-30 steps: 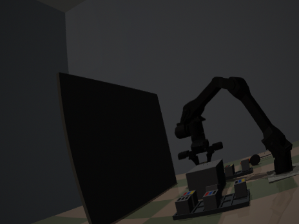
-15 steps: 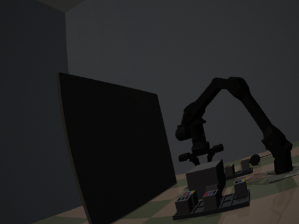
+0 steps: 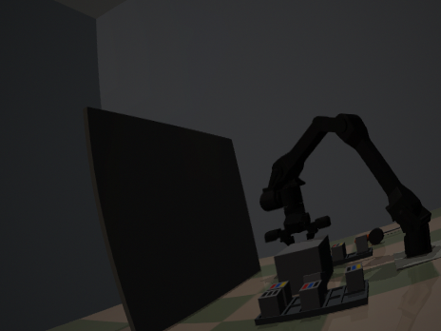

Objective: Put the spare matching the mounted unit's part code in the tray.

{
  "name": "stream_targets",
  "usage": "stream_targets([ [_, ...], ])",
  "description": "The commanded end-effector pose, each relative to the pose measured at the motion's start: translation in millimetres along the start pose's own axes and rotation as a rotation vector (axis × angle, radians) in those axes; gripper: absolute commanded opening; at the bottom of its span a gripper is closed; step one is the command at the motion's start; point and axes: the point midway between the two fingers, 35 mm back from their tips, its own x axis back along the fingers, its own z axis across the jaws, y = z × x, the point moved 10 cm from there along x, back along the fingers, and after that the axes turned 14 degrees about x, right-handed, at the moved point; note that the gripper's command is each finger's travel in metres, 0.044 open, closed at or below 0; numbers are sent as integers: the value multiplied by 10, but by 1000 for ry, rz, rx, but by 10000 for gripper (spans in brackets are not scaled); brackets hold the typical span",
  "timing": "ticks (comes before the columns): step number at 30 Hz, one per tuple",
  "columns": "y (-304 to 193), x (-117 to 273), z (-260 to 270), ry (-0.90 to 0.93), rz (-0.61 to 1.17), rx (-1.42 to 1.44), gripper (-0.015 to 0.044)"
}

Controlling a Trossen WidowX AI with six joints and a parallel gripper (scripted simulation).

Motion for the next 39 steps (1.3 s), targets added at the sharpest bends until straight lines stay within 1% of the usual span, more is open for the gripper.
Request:
stream_targets([
  [1, 0, -28, 4, 0, 3, 5, 0],
  [20, 19, -147, 23, 0, 2, 5, 0],
  [36, 20, -126, 19, 0, 0, 0, 420],
  [37, 20, -126, 19, 0, 0, 0, 440],
  [39, 9, -40, 8, 0, 0, 0, 440],
])
